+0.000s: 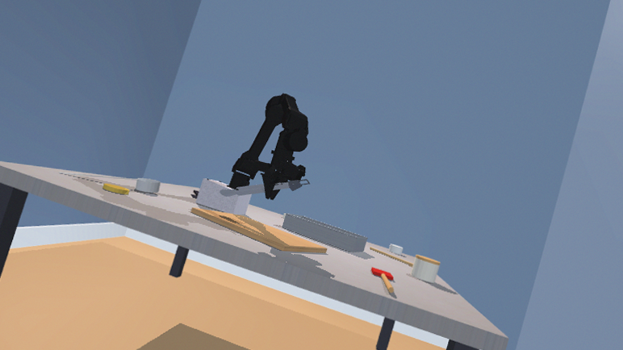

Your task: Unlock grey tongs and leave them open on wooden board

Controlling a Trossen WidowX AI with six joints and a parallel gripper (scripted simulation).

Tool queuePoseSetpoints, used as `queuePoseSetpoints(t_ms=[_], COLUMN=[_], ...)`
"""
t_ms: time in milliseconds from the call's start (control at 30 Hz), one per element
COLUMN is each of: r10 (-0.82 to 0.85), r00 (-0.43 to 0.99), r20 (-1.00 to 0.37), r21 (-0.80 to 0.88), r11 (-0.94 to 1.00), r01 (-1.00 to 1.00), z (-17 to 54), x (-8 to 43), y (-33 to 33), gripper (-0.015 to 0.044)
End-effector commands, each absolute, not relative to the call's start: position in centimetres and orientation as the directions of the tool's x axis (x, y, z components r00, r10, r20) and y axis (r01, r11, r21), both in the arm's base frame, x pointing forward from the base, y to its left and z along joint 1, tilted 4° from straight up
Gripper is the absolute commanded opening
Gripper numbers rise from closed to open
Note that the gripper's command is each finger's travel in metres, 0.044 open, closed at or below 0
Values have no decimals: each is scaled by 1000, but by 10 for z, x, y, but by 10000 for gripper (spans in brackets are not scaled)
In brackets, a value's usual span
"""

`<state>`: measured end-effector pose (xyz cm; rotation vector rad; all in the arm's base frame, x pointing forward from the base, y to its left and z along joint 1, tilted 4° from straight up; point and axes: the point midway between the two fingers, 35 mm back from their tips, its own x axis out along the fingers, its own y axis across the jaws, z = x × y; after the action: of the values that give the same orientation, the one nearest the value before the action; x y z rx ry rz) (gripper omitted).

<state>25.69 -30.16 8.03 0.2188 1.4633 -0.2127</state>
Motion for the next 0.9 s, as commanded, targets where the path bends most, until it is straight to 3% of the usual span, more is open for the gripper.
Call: queuePoseSetpoints(t_ms=[0, 867], r10=[-17, -16], r00=[93, 93], r20=[-996, -996], r21=[9, 10], r11=[962, 962], r01=[272, 272], z=[76, 34], x=[257, 261], y=[-303, -303], gripper=[-150, -150])
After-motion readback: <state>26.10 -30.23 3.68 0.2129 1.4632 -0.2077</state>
